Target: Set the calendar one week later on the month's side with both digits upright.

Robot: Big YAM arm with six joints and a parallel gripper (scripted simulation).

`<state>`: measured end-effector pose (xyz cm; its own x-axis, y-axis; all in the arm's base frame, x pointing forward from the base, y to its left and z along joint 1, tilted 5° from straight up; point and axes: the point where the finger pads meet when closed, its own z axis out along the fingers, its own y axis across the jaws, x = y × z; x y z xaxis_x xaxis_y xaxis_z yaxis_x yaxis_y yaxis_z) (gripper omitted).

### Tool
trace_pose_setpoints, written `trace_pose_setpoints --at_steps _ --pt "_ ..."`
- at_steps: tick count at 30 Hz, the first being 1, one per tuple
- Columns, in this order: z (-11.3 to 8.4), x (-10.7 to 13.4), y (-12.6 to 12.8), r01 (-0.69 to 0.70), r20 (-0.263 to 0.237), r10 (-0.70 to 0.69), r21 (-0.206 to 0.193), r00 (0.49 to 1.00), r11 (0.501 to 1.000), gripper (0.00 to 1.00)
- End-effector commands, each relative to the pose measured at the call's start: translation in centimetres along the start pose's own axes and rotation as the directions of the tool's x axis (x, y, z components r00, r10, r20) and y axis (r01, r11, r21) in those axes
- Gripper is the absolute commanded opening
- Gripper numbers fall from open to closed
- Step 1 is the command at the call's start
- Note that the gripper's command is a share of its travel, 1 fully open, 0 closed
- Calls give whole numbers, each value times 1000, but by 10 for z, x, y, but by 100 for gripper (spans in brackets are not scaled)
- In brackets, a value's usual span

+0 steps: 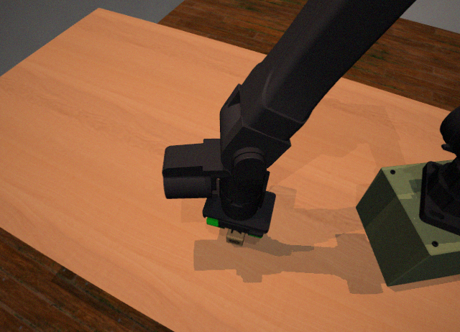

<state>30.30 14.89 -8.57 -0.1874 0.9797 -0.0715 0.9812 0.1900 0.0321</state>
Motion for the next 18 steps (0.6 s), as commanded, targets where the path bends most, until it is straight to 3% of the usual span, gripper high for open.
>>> trace_pose_setpoints --at_steps 1,18 --pt "4 -3 3 4 4 -4 -7 1000 1000 46" --pt "3 -2 6 4 2 -4 -13 1000 1000 46"
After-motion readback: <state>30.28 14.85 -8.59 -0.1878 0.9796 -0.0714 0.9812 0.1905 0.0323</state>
